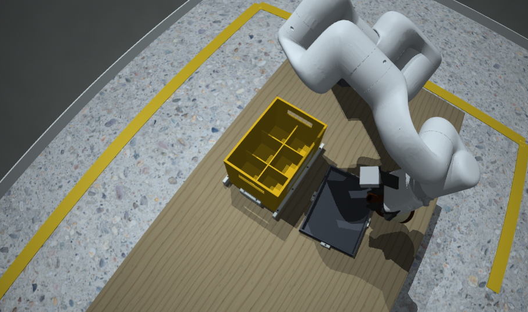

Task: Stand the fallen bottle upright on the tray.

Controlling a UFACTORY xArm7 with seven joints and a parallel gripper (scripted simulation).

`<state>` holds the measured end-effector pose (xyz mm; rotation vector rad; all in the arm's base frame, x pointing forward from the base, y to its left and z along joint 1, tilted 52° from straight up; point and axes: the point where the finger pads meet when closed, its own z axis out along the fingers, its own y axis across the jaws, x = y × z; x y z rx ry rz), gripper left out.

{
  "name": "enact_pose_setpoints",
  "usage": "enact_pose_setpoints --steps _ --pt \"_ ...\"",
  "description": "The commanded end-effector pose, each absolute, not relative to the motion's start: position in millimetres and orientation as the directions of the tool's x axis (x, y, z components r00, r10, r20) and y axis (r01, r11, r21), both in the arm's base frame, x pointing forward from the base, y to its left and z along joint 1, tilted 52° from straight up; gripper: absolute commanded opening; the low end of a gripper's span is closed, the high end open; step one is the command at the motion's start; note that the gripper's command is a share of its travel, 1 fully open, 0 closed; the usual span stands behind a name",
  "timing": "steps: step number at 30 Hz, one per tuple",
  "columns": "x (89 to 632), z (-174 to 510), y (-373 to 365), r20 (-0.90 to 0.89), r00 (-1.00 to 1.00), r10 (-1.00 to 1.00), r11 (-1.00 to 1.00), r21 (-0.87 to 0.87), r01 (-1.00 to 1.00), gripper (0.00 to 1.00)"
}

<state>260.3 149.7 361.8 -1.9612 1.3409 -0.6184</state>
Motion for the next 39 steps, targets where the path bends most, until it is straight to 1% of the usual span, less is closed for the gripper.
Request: enact_pose_setpoints --steps 1,26,39 --pt "260.3 363.1 149.3 0.016 0.350 -0.937 -0.242 -0.752 -0.613 0.00" --pt "259.5 363.6 149.6 0.108 0.248 -0.963 -0.242 -0.752 -0.613 0.00" --pt "259.2 363.8 150.0 0.121 0.232 -0.965 -0.242 -0.752 -0.612 0.00"
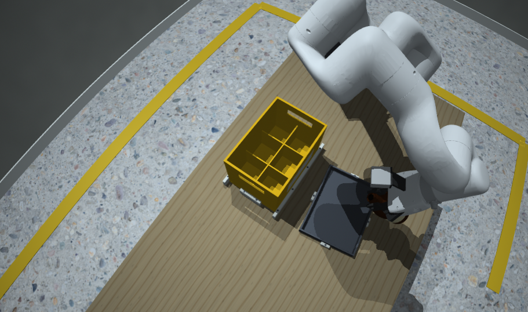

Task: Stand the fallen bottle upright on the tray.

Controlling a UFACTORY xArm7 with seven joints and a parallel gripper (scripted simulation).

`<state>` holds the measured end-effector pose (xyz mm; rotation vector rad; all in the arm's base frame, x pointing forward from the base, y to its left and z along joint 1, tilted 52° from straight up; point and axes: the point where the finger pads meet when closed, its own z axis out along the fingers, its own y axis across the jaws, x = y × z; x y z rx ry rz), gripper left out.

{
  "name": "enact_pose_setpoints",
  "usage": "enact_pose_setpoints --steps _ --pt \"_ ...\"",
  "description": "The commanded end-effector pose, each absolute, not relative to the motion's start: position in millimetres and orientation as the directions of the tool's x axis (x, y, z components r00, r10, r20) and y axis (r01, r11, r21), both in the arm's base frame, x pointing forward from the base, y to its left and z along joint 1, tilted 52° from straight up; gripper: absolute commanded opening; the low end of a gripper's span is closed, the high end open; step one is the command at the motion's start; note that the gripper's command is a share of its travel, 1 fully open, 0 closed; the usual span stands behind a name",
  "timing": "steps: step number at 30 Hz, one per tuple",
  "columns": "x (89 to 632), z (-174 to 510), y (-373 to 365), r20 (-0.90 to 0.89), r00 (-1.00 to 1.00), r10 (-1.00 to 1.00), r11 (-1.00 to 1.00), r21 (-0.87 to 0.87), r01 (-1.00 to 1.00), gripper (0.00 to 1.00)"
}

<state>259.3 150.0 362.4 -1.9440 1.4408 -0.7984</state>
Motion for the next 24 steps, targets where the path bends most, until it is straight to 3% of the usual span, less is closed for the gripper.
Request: enact_pose_setpoints --steps 1,24 --pt "259.2 363.8 150.0 0.121 0.232 -0.965 -0.242 -0.753 -0.612 0.00" --pt "259.3 363.8 149.8 0.133 0.219 -0.967 -0.242 -0.752 -0.613 0.00"
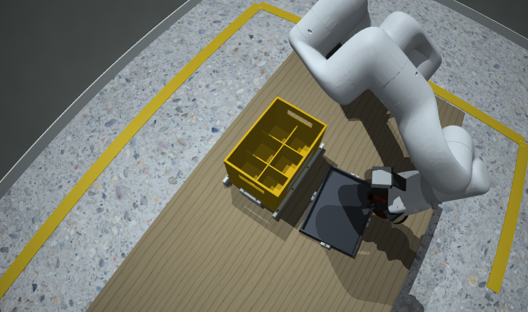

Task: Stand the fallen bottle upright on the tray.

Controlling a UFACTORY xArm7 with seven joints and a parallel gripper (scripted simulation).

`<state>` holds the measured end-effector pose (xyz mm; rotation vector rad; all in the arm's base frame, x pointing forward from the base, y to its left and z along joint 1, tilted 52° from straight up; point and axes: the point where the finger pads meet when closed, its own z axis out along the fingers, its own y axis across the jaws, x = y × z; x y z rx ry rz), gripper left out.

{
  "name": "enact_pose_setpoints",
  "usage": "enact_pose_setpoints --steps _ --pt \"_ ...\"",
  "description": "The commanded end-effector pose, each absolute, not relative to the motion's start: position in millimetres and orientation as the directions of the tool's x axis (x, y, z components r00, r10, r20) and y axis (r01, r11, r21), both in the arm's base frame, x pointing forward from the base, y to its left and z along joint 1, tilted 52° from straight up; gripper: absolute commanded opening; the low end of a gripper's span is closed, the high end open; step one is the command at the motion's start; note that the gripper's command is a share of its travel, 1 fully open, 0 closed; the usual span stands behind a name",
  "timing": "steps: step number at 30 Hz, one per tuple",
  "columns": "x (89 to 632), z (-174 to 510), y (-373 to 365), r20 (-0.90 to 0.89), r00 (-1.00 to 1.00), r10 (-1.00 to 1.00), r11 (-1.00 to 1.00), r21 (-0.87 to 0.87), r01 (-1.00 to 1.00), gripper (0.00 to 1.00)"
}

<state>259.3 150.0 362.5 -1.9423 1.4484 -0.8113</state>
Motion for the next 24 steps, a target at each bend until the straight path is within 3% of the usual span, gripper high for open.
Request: enact_pose_setpoints --steps 1,24 --pt "259.3 363.8 149.8 0.133 0.219 -0.967 -0.242 -0.752 -0.613 0.00" --pt "258.6 364.3 150.3 0.216 0.117 -0.969 -0.242 -0.752 -0.613 0.00"
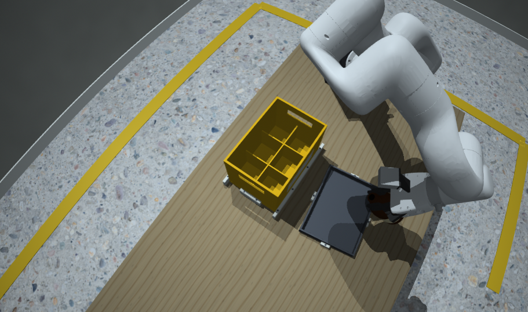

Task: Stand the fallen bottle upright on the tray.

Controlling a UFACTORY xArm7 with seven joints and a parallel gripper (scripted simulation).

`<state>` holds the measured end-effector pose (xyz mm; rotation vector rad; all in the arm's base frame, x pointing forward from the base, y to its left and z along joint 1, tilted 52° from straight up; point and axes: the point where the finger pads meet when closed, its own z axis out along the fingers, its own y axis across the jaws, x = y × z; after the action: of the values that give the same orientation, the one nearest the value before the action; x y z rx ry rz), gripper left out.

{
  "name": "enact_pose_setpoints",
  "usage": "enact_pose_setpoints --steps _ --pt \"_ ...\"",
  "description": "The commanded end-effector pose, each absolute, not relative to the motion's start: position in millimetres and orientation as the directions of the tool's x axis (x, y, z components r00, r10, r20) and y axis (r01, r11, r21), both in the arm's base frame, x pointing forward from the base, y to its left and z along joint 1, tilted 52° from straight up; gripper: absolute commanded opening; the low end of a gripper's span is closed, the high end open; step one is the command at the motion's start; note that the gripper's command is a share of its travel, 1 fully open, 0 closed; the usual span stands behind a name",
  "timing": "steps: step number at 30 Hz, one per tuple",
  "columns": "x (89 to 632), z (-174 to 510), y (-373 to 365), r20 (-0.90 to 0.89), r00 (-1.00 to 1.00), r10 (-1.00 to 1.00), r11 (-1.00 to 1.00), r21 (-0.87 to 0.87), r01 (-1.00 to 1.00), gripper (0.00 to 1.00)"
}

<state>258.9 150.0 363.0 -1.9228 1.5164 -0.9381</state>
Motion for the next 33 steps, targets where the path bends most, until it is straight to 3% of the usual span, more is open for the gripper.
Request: enact_pose_setpoints --steps 1,33 --pt "258.5 364.3 150.4 0.219 0.114 -0.969 -0.242 -0.752 -0.613 0.00" --pt "258.2 364.4 150.7 0.235 0.093 -0.967 -0.242 -0.753 -0.612 0.00"
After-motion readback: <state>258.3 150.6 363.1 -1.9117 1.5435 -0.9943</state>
